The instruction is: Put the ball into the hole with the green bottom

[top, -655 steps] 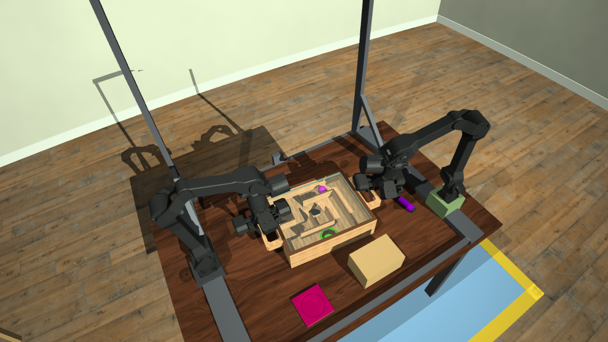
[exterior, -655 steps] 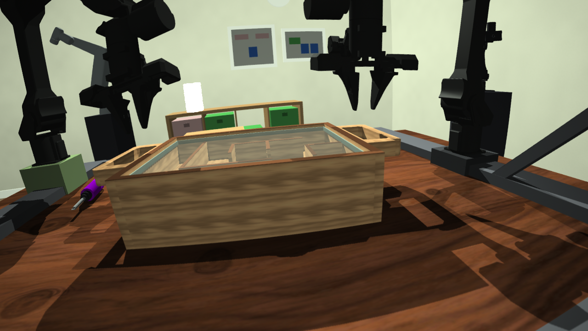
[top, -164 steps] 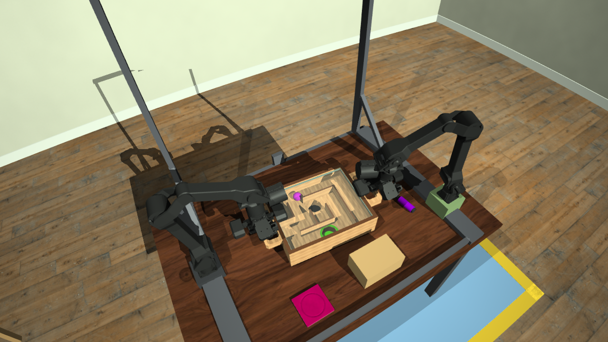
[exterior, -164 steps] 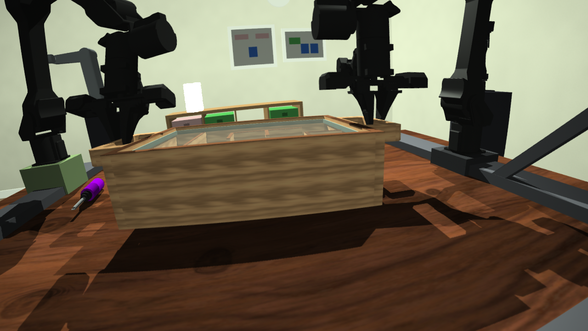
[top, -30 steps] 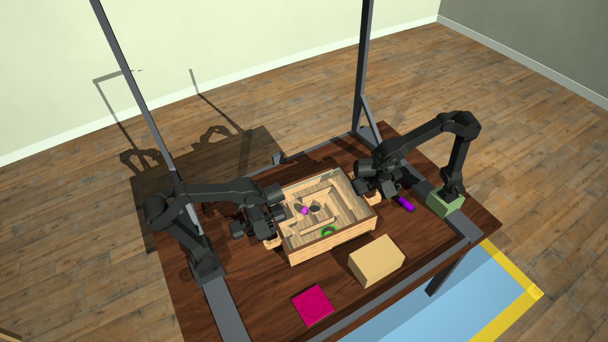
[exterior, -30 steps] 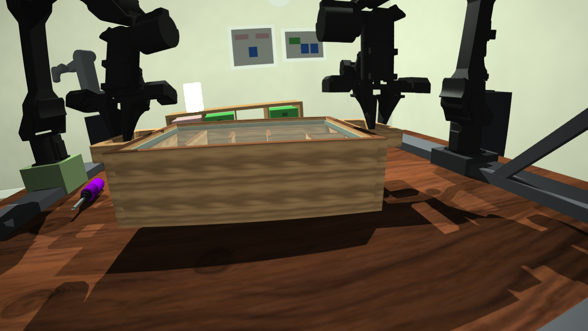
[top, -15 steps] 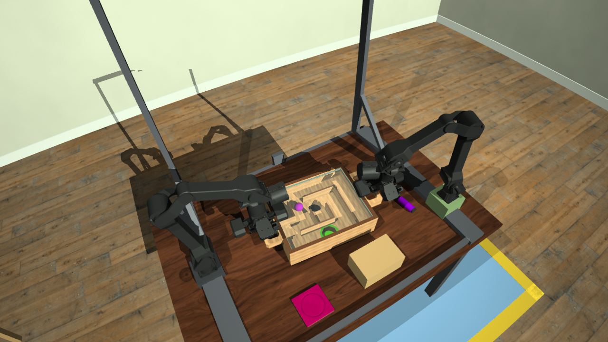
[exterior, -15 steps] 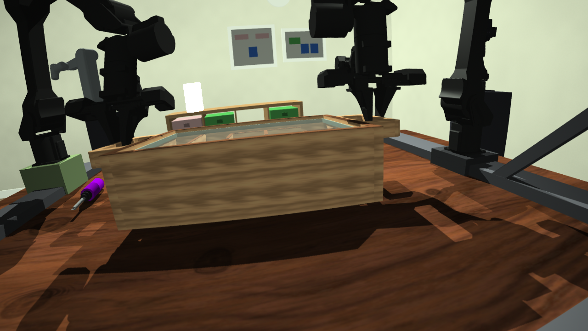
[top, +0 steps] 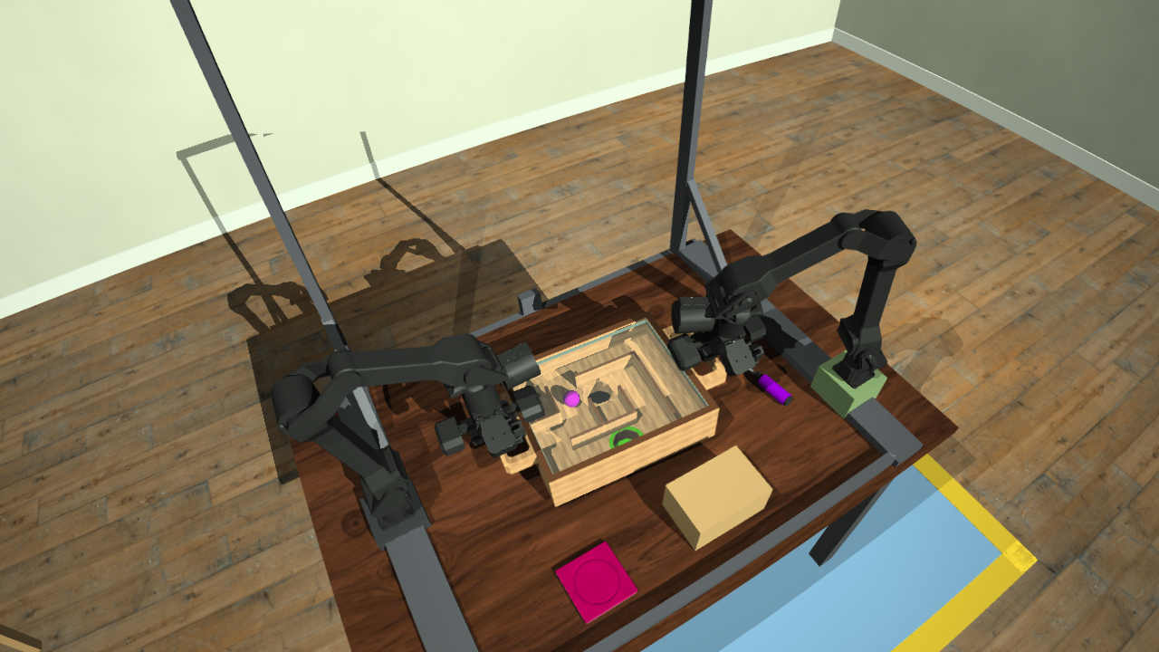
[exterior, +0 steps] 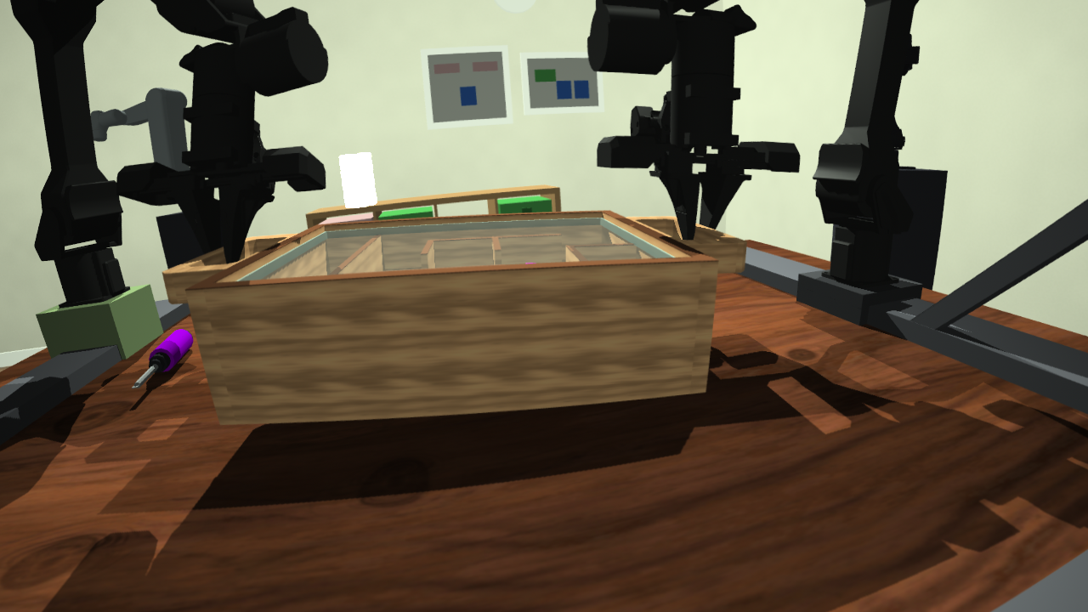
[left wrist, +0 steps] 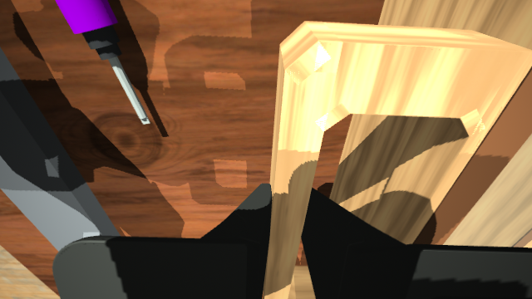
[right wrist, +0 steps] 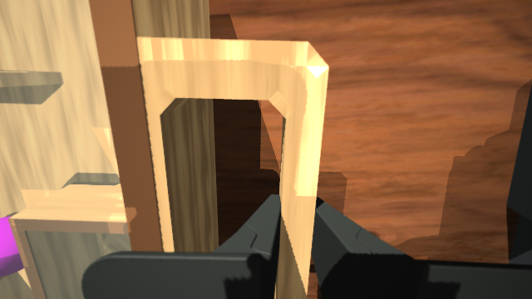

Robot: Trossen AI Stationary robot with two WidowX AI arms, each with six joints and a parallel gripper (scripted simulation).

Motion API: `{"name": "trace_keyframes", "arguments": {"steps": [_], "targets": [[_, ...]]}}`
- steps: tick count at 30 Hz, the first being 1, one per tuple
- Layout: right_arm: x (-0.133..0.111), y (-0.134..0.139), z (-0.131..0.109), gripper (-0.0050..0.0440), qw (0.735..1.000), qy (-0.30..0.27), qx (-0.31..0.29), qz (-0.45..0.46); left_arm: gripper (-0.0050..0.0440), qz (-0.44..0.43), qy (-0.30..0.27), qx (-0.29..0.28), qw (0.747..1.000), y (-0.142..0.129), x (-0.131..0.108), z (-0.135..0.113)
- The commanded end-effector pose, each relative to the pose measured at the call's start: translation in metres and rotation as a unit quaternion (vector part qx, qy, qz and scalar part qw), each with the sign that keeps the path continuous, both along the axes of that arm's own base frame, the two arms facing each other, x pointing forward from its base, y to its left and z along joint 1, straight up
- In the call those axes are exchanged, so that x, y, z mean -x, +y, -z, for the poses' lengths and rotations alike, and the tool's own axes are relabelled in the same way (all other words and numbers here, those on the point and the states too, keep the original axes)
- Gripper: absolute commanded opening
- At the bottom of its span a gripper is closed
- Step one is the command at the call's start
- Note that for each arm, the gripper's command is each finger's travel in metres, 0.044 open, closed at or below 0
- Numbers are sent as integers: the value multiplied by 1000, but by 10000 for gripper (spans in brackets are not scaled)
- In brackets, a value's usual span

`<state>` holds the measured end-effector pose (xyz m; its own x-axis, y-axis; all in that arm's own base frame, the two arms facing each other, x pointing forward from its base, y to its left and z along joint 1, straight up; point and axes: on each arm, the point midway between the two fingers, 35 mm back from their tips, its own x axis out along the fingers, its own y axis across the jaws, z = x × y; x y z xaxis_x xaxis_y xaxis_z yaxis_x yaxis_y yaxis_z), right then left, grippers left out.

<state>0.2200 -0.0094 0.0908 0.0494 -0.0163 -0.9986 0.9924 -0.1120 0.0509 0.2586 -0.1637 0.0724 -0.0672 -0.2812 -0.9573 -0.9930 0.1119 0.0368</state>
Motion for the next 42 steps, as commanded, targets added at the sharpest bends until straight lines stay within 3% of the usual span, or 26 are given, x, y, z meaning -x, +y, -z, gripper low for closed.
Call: {"name": "trace_keyframes", "arguments": {"steps": [1,7,9,16,18,24,26,33,37,39,42], "targets": [[-9,-4,-18,-50,1000,-4,-18,-2,-50,4,-19,30,999,2,7,-1],[-11,-7,-27,-50,999,15,-44,-3,-50,5,-39,56,998,4,9,8],[-1,-5,-12,-50,999,-4,-35,-2,-50,5,-24,52,998,0,-1,-10],[-2,-3,-11,-50,1000,-18,-22,-1,-50,4,-7,38,999,-2,0,-11],[3,-1,0,-50,1000,-28,-5,1,-50,4,6,16,1000,-4,-5,-19],[-6,1,-14,-50,1000,-24,14,1,-50,4,-16,1,1000,-7,-2,-18],[-8,2,-17,-50,1000,-3,18,1,-50,3,-20,-6,1000,-5,7,-4],[-7,-2,-20,-50,1000,5,-7,-1,-50,5,-32,22,999,-2,5,-4],[-13,-7,-31,-50,999,26,-35,-2,-50,5,-49,47,998,3,11,12],[-1,-7,-16,-50,999,9,-40,-3,-50,5,-37,57,998,2,0,-4],[-1,-4,-14,-50,999,-3,-32,-1,-50,5,-19,46,999,-1,-1,-5]]}}
